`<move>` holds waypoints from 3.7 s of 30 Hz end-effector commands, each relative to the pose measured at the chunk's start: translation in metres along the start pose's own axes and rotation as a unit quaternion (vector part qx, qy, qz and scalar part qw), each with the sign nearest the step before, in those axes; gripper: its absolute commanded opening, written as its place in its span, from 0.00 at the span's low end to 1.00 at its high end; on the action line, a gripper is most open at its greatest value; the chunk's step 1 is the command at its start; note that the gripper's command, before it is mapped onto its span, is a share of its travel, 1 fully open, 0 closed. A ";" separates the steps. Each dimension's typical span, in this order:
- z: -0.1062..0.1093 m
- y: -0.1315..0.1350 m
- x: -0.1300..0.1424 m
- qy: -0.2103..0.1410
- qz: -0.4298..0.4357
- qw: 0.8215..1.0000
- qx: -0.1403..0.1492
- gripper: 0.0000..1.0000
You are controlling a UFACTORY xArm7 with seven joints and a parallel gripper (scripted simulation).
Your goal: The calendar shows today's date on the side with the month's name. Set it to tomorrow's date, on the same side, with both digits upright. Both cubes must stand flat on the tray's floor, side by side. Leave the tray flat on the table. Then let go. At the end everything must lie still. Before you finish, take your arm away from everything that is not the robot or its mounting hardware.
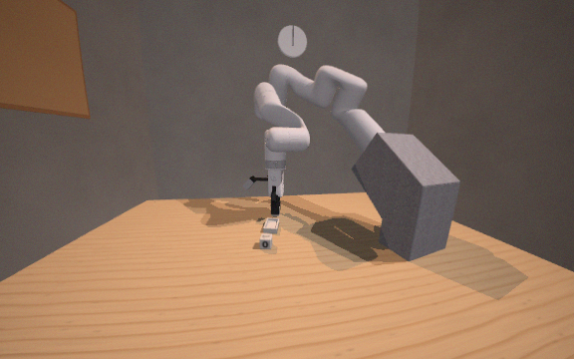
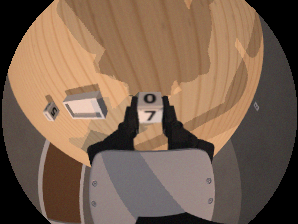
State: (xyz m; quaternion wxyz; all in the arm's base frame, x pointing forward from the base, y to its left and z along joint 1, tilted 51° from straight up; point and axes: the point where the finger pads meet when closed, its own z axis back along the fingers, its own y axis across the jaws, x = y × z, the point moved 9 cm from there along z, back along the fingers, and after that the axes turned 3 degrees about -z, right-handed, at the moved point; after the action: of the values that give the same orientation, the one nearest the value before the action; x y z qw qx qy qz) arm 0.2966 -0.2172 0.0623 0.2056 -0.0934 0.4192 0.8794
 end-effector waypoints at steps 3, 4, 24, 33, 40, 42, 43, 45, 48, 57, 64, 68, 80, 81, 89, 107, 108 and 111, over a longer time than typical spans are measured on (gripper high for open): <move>0.001 -0.001 -0.001 0.001 0.000 1.000 -0.001 0.35; 0.001 -0.001 -0.001 0.001 0.000 1.000 -0.001 0.35; 0.001 -0.001 -0.001 0.001 0.000 1.000 -0.001 0.47; 0.025 -0.001 -0.001 0.001 0.000 1.000 -0.001 0.47; 0.051 -0.001 0.000 0.001 0.000 1.000 -0.001 0.47; 0.062 -0.001 0.000 0.001 0.000 1.000 -0.001 0.47; 0.067 -0.001 0.000 0.001 0.000 1.000 -0.001 0.47; 0.076 -0.001 0.000 0.001 0.000 1.000 -0.001 0.47; 0.086 -0.001 0.000 0.001 0.000 1.000 -0.001 0.47; 0.091 -0.001 0.000 0.001 0.000 1.000 -0.001 1.00; 0.091 -0.001 0.000 0.001 0.000 1.000 -0.001 1.00; 0.091 -0.001 0.000 0.001 0.000 1.000 -0.001 1.00; 0.091 -0.004 -0.001 0.002 0.012 1.000 -0.001 1.00; 0.091 -0.006 -0.002 0.003 0.022 1.000 -0.001 1.00; 0.090 -0.040 -0.011 0.009 0.149 0.989 0.002 1.00; 0.088 -0.108 -0.016 0.014 0.388 0.921 0.005 1.00; 0.088 -0.112 -0.015 0.014 0.400 0.916 0.005 1.00; 0.087 -0.124 -0.014 0.014 0.440 0.898 0.006 1.00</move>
State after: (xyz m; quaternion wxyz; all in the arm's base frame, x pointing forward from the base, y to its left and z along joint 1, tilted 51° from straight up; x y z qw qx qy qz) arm 0.3535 -0.0952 0.0499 -0.1483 0.0502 0.4318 0.8883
